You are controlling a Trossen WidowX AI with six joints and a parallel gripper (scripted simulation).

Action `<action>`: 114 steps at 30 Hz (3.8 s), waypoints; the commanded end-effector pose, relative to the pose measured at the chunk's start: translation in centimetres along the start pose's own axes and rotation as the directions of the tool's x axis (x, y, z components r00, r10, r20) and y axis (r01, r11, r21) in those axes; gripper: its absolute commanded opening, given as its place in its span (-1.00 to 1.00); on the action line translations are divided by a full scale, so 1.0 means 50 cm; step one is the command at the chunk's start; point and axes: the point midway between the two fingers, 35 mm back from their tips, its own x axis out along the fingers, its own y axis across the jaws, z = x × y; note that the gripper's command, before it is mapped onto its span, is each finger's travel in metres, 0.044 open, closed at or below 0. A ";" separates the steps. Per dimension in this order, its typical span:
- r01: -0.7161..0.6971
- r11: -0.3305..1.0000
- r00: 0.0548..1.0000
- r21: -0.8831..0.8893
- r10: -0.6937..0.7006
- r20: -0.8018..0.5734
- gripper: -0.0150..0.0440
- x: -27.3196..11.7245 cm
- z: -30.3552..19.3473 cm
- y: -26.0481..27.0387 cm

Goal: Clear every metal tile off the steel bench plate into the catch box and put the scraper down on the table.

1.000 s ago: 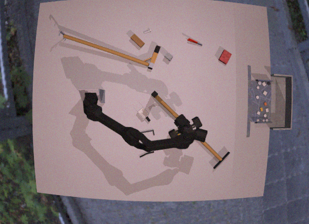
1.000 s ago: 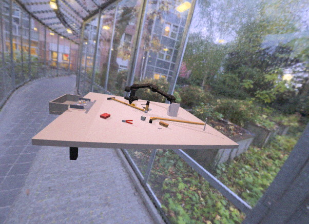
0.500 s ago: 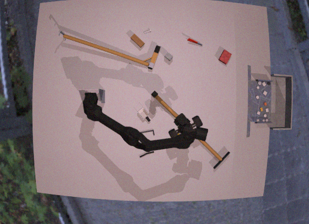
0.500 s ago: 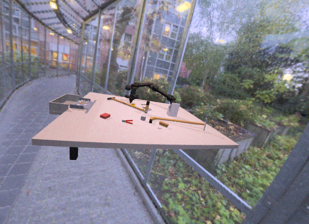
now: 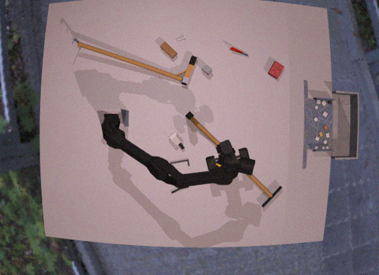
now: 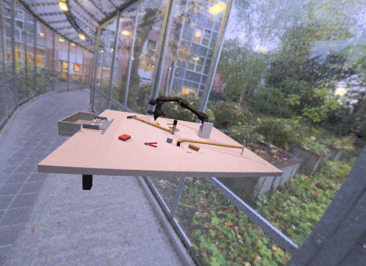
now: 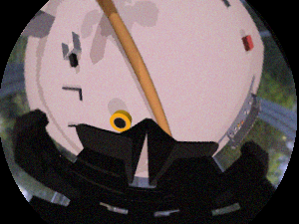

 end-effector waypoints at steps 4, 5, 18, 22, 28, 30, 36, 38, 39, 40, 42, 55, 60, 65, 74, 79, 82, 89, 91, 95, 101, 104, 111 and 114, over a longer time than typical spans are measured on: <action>0.002 0.986 1.000 0.164 -0.001 -0.007 -0.49 -0.016 -0.004 0.006; 0.003 0.982 1.000 0.188 -0.002 -0.008 -0.49 -0.018 -0.004 0.007; 0.023 0.875 1.000 0.483 -0.016 -0.018 -0.49 -0.051 -0.011 0.013; 0.029 0.824 1.000 0.565 -0.021 -0.021 -0.49 -0.061 -0.014 0.015; 0.038 0.733 0.999 0.679 -0.028 -0.026 -0.49 -0.076 -0.017 0.019; 0.040 0.700 0.999 0.713 -0.030 -0.027 -0.49 -0.081 -0.018 0.020; 0.047 0.588 0.999 0.807 -0.037 -0.032 -0.49 -0.096 -0.020 0.024; 0.049 0.548 0.999 0.835 -0.039 -0.033 -0.49 -0.101 -0.021 0.025; 0.050 0.528 0.999 0.848 -0.040 -0.034 -0.49 -0.103 -0.022 0.026; 0.051 0.507 0.999 0.860 -0.041 -0.035 -0.49 -0.106 -0.022 0.026; 0.052 0.465 0.998 0.884 -0.044 -0.036 -0.49 -0.111 -0.023 0.028; 0.055 0.164 0.997 0.985 -0.058 -0.046 -0.49 -0.140 -0.029 0.036; 0.053 0.042 0.997 0.998 -0.064 -0.050 -0.49 -0.151 -0.032 0.039; 0.049 -0.081 0.996 0.996 -0.069 -0.054 -0.49 -0.162 -0.034 0.042; 0.035 -0.297 0.995 0.954 -0.080 -0.061 -0.49 -0.181 -0.038 0.048; 0.024 -0.411 0.994 0.911 -0.085 -0.065 -0.49 -0.192 -0.040 0.052; 0.017 -0.477 0.994 0.879 -0.089 -0.067 -0.49 -0.198 -0.041 0.054; 0.005 -0.571 0.993 0.821 -0.094 -0.071 -0.49 -0.208 -0.043 0.057; 0.005 -0.571 0.993 0.821 -0.094 -0.071 -0.49 -0.207 -0.043 0.057; 0.004 -0.572 0.993 0.820 -0.093 -0.070 -0.49 -0.195 -0.043 0.055; 0.002 -0.575 0.993 0.818 -0.093 -0.068 -0.49 -0.164 -0.042 0.052; 0.002 -0.577 0.993 0.817 -0.092 -0.068 -0.49 -0.148 -0.041 0.051; 0.001 -0.580 0.994 0.814 -0.092 -0.067 -0.49 -0.112 -0.040 0.049; 0.001 -0.582 0.994 0.813 -0.092 -0.067 -0.49 -0.096 -0.040 0.049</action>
